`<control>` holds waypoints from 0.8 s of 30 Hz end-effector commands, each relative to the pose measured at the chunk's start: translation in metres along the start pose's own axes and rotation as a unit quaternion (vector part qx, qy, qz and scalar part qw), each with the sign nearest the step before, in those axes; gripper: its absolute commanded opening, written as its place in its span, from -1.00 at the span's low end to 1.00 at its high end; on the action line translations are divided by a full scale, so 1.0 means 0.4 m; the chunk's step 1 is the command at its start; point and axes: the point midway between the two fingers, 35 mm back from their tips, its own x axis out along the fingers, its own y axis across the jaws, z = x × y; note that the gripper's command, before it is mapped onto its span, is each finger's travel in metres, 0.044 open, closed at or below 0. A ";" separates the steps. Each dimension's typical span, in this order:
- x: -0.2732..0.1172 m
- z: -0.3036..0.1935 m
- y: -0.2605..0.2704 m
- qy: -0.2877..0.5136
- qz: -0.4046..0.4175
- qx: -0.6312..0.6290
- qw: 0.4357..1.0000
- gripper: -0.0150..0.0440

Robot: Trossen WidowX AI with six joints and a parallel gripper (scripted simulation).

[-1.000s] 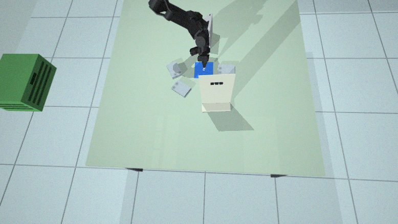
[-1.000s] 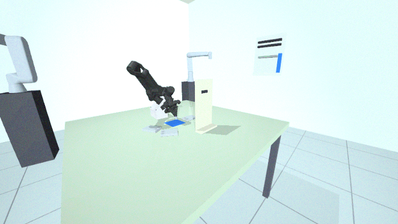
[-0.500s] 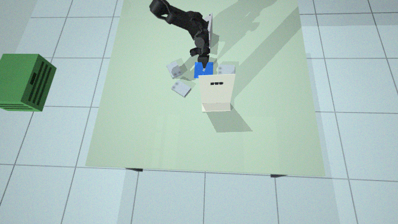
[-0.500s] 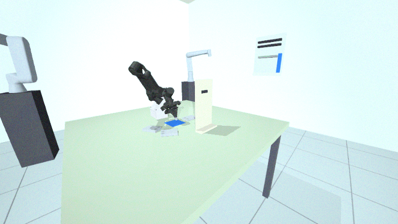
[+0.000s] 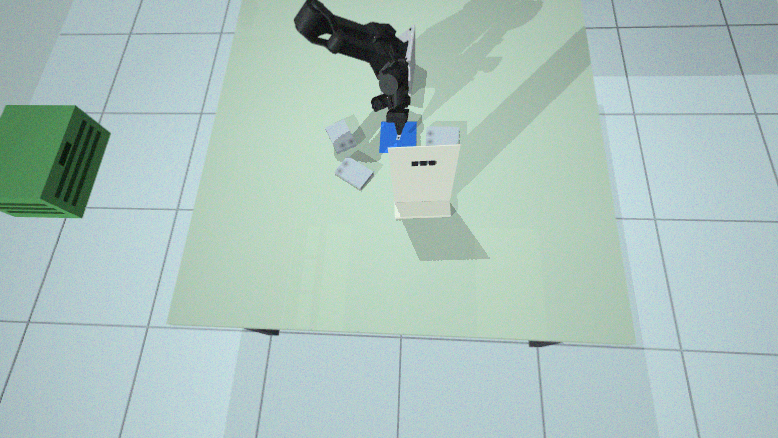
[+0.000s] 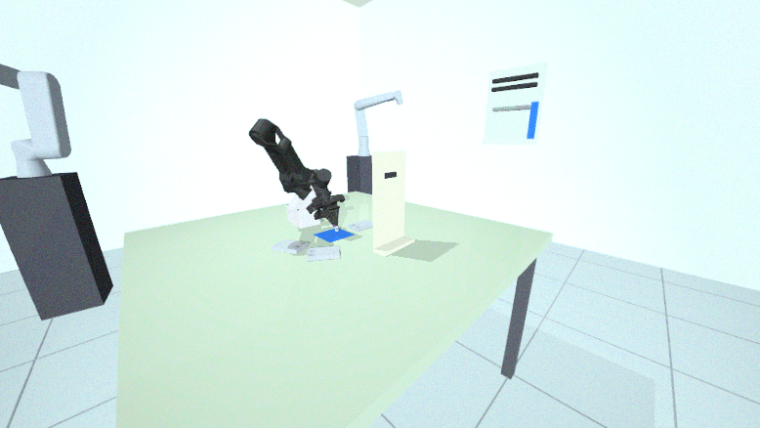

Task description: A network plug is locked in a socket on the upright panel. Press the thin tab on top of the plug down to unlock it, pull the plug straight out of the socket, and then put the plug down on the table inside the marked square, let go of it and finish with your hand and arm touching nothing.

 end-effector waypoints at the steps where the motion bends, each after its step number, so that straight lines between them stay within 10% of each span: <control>1: 0.003 0.000 -0.008 0.001 -0.002 -0.004 1.000 -0.49; 24: 0.017 0.008 -0.026 -0.001 0.000 -0.005 1.000 -0.49</control>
